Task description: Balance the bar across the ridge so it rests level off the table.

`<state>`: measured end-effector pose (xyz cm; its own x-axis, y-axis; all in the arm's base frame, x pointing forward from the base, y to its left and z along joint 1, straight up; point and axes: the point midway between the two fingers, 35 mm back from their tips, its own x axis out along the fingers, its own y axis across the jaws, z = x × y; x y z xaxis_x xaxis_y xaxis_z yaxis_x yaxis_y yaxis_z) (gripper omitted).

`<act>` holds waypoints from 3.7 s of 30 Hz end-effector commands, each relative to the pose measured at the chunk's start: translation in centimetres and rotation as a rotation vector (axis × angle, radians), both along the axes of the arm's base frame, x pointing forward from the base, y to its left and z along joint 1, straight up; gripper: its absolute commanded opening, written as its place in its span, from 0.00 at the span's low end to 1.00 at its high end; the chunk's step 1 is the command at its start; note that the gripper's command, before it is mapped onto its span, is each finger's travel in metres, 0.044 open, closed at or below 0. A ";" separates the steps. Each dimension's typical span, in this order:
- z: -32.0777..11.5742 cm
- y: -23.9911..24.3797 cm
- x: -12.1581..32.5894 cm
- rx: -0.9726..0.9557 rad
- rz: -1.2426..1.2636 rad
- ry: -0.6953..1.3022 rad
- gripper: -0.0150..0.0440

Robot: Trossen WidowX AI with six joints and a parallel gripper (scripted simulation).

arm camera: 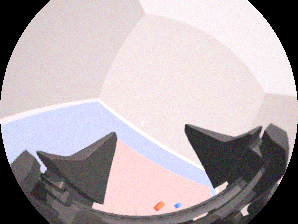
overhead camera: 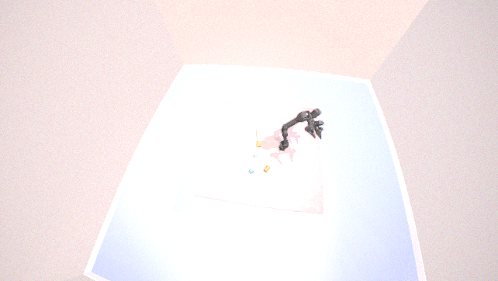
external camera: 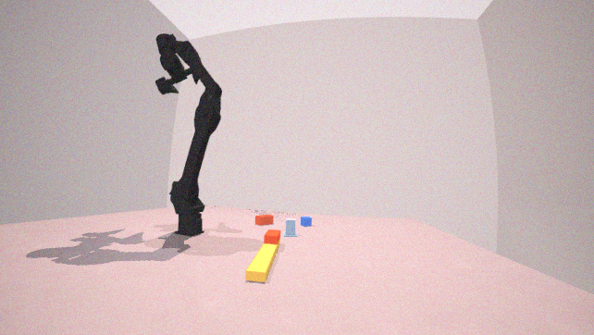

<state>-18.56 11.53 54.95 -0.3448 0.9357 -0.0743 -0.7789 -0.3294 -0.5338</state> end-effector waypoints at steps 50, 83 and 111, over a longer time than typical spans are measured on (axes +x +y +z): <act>-9.6 -24.6 -7.6 -0.260 0.991 -0.168 0.79; -18.0 -40.4 3.4 -0.446 1.518 -0.469 0.79; -24.6 -45.0 18.9 -0.509 1.838 -0.816 0.79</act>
<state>-1.22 -33.33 31.01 -0.4450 -0.5238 -0.7264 0.8513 -0.4991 -0.1616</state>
